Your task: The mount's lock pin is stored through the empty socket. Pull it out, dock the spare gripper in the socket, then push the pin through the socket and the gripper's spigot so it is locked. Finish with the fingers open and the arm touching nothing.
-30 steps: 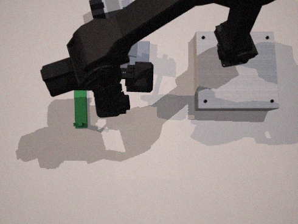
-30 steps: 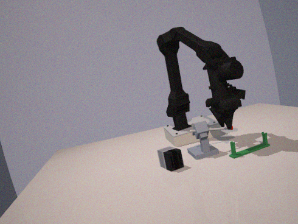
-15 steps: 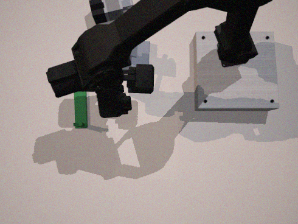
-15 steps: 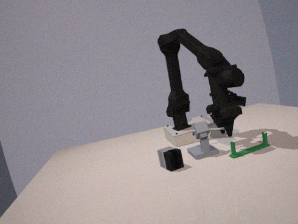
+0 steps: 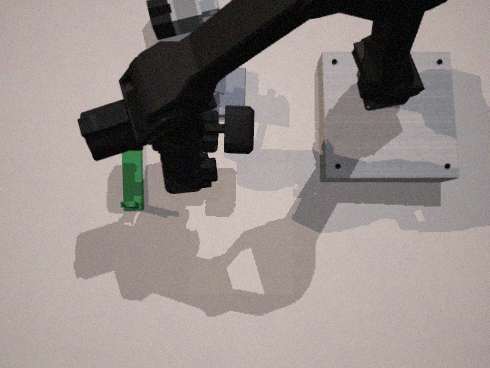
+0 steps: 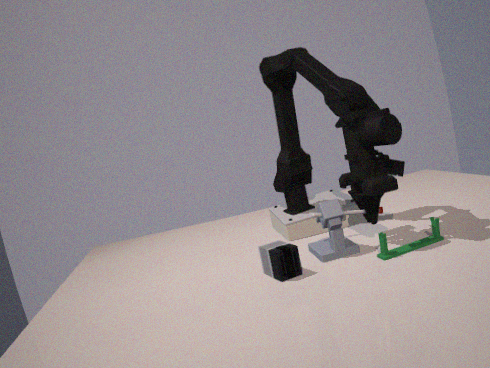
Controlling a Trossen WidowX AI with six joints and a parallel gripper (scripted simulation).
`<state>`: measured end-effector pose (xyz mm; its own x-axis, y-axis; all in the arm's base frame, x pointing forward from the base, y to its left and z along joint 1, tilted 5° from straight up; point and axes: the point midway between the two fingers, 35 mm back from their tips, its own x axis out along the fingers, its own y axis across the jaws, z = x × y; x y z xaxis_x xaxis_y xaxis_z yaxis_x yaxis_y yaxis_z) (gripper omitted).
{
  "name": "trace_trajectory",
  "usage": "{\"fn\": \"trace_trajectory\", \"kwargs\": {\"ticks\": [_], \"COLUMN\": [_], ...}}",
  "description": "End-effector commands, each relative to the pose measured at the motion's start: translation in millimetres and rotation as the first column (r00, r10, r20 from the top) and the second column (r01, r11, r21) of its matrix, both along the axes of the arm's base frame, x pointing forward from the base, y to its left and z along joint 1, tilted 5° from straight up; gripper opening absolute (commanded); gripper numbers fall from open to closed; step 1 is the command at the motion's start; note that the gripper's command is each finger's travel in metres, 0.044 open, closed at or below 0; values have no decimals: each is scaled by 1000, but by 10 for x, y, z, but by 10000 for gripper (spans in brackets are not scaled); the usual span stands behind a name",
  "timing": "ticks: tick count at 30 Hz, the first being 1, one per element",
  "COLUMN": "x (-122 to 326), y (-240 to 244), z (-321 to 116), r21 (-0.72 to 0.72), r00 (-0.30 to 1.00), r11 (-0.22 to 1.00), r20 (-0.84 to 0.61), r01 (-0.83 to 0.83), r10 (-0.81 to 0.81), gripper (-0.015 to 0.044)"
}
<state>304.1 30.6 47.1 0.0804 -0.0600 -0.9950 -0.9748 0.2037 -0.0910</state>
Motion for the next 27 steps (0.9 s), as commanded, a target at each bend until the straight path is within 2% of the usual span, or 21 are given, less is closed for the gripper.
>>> {"fn": "trace_trajectory", "kwargs": {"ticks": [1, 10, 20, 27], "x": [0, 2, 5, 12], "y": [6, 6, 59, 97], "z": [-6, -5, 85, 100], "r21": [4, 7, 152, 173], "r00": [1000, 1000, 1000, 1000], "r11": [1000, 1000, 988, 985], "r20": [0, 0, 23, 25], "r01": [-4, -4, -15, -21], "r10": [4, 4, 12, 17], "gripper": [0, 0, 0, 0]}}
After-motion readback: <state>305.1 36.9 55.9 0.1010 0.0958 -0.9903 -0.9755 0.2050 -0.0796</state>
